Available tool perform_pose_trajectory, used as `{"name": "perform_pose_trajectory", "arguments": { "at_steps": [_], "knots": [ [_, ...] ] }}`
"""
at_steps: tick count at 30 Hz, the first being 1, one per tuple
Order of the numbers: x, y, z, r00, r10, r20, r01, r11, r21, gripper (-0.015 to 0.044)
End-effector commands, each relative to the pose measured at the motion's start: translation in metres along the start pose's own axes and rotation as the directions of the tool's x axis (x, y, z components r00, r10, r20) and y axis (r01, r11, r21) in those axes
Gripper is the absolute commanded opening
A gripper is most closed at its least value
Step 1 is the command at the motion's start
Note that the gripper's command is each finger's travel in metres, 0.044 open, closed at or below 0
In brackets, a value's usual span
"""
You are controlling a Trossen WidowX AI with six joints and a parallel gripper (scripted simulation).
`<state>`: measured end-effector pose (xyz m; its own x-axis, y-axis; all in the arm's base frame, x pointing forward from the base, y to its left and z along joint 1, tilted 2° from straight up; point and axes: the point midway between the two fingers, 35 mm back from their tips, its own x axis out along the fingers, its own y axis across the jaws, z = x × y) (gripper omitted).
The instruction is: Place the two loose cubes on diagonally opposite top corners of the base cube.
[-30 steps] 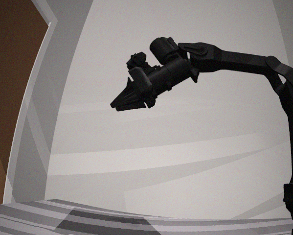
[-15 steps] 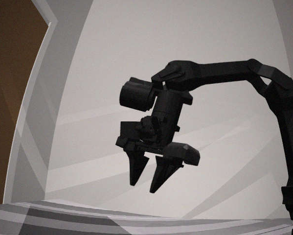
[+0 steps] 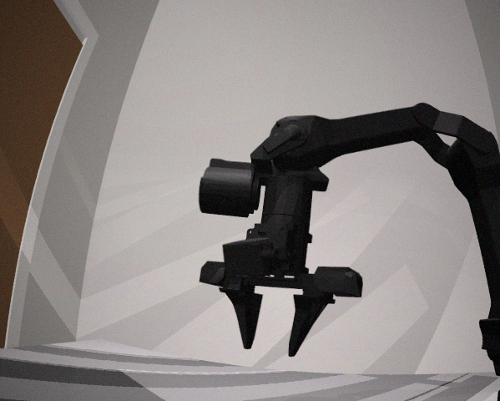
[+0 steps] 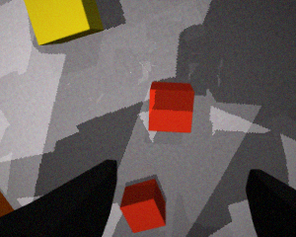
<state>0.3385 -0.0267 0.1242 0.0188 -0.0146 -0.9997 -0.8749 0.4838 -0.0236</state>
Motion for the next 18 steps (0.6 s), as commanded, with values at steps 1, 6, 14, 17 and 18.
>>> {"name": "perform_pose_trajectory", "arguments": {
  "at_steps": [1,6,14,17,18],
  "knots": [
    [0.024,0.001,-0.001,1.0,0.01,-0.01,-0.01,1.0,-0.009,0.0265],
    [0.057,0.003,-0.002,1.0,0.011,-0.01,-0.011,1.0,-0.009,0.0265],
    [0.071,0.003,-0.002,1.0,0.011,-0.01,-0.011,1.0,-0.009,0.0265],
    [0.074,0.003,-0.002,1.0,0.011,-0.01,-0.011,1.0,-0.009,0.0265],
    [0.074,0.003,-0.002,1.0,0.011,-0.01,-0.011,1.0,-0.009,0.0265]
  ]
}}
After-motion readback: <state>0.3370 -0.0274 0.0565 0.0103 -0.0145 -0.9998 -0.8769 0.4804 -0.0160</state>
